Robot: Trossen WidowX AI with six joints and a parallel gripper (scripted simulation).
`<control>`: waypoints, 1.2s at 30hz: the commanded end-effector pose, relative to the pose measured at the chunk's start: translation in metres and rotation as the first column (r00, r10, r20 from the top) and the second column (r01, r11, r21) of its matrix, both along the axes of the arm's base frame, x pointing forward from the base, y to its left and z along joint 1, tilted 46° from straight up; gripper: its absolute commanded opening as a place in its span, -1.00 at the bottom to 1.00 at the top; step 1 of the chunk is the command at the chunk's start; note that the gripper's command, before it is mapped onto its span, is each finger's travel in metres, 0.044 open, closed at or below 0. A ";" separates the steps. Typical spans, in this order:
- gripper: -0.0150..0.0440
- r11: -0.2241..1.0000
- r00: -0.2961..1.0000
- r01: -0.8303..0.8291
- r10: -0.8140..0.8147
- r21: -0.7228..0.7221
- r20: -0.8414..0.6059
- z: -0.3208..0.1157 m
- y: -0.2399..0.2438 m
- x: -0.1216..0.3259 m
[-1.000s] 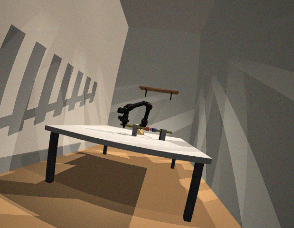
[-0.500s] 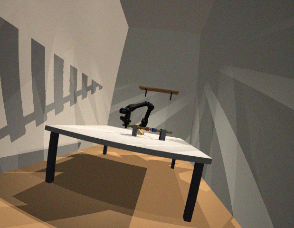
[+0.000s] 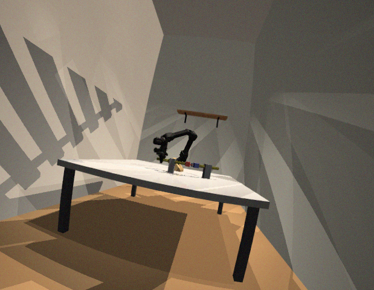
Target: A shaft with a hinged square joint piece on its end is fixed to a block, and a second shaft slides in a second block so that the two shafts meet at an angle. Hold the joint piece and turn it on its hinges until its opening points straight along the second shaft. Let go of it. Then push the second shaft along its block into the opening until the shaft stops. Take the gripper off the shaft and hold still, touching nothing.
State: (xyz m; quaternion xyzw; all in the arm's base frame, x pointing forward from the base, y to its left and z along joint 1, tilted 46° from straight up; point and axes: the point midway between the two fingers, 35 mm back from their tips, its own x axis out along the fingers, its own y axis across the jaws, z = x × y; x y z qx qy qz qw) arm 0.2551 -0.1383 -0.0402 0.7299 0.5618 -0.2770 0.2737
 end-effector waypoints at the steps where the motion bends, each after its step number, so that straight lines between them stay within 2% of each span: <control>1: -0.49 1.000 1.000 -0.001 0.001 0.001 0.000 0.000 0.000 0.000; 3: -0.49 1.000 1.000 -0.001 0.001 0.001 0.000 0.000 0.000 0.000; 6: -0.26 1.000 1.000 -0.001 0.001 0.001 0.000 0.000 0.000 0.000; 11: -0.26 1.000 1.000 -0.001 0.001 0.001 0.000 0.000 0.000 0.000; 25: 0.98 1.000 1.000 -0.001 0.001 0.001 0.000 0.000 0.000 0.000; 36: 1.00 1.000 1.000 -0.001 0.001 0.001 0.000 0.002 -0.002 0.000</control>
